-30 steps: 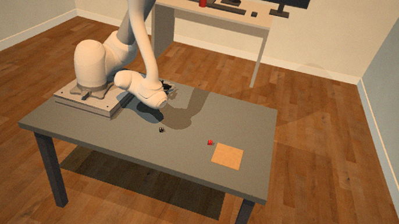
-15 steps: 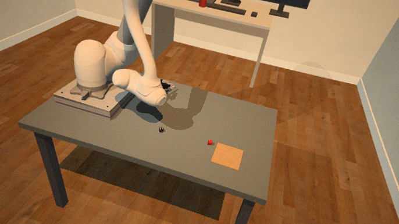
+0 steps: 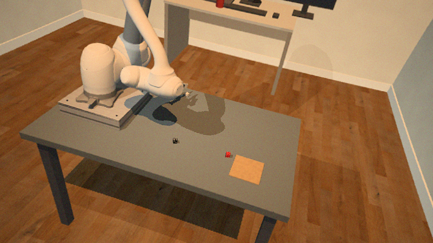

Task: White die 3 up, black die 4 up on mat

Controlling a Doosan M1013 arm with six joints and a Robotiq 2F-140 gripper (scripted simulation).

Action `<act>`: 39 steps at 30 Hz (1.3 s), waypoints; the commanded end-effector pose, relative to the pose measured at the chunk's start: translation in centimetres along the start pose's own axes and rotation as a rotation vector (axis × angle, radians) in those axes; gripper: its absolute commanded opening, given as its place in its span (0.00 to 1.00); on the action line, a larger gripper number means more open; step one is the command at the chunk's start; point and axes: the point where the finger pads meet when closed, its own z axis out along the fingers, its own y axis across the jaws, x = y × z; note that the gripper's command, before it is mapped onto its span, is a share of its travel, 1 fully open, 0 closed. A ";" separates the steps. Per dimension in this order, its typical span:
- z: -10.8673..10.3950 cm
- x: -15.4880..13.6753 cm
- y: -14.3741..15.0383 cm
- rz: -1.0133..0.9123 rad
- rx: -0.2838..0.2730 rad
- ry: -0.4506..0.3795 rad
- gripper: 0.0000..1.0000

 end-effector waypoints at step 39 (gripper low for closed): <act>2.3 -5.2 0.0 0.002 -0.011 0.743 0.29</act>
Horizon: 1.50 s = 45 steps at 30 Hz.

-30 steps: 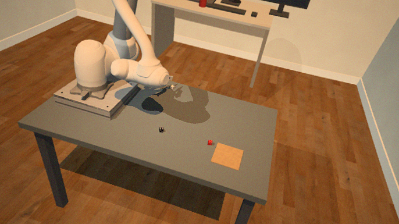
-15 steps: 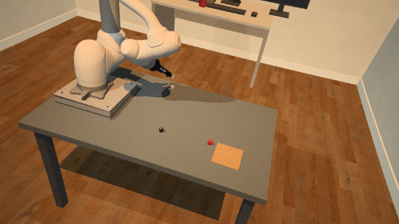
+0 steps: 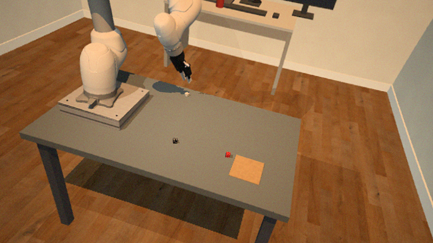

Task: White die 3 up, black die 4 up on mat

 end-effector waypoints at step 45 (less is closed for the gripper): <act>0.8 -2.4 -0.4 -0.470 -0.106 0.474 1.00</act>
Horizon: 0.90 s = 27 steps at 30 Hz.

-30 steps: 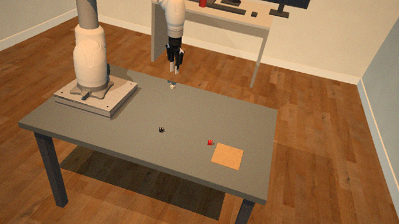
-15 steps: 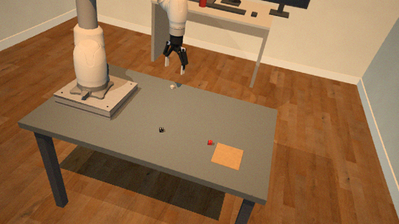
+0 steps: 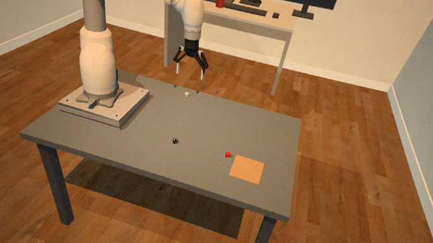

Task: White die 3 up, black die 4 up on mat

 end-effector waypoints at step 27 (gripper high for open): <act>3.2 0.5 0.7 -1.137 -0.012 -0.019 1.00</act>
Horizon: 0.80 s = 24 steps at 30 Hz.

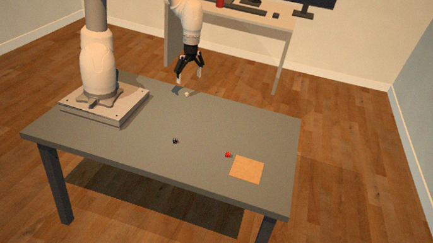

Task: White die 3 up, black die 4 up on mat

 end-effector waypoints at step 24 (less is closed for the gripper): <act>0.9 -0.3 0.4 -0.243 0.005 -0.021 0.29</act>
